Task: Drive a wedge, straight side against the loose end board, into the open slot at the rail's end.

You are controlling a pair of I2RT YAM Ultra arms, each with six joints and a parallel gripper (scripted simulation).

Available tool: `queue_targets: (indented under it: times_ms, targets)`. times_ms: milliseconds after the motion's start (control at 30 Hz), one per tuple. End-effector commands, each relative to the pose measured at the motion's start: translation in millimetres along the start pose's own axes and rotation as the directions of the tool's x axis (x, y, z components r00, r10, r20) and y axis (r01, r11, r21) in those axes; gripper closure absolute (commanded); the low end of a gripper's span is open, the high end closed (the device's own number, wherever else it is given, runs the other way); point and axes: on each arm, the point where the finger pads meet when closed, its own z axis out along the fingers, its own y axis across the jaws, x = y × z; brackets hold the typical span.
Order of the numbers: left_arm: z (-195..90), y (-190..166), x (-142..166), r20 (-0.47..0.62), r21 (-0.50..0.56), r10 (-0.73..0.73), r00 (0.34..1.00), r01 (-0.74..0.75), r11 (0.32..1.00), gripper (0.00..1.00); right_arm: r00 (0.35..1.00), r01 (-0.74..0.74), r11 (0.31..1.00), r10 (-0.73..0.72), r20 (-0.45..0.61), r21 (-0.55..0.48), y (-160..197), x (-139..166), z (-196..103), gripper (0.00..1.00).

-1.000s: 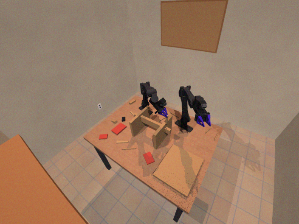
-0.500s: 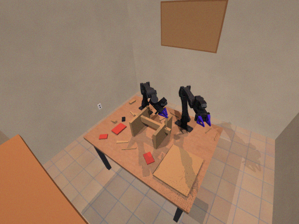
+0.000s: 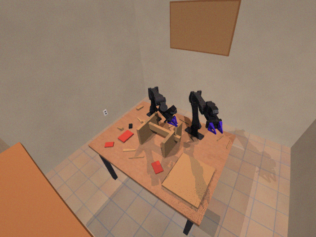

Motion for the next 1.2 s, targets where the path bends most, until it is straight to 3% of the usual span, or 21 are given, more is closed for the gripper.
queue_targets:
  times_ms: [0, 867, 967, 1167]
  targets:
    - [0.6, -2.3, -8.7, 0.008, 0.006, -0.007, 1.0, 0.006, 1.0, 0.57, 0.996, 0.046, 0.998, -0.048, 0.078, 0.034, 6.1, -25.0, -19.4, 0.99]
    - [0.6, -2.3, -8.7, 0.008, 0.006, -0.007, 1.0, 0.006, 1.0, 0.57, 0.998, 0.022, 0.999, -0.025, 0.056, 0.04, 6.5, -2.8, -4.5, 0.99]
    - [0.6, -2.3, -8.7, 0.008, 0.006, -0.007, 1.0, 0.006, 1.0, 0.57, 0.993, 0.053, 0.997, -0.058, 0.103, 0.056, 7.6, -25.2, -20.8, 0.99]
    - [0.6, -2.3, -8.7, 0.008, 0.006, -0.007, 1.0, 0.006, 1.0, 0.57, 0.993, 0.056, 0.997, -0.061, 0.104, 0.053, 8.5, -25.8, -18.1, 0.99]
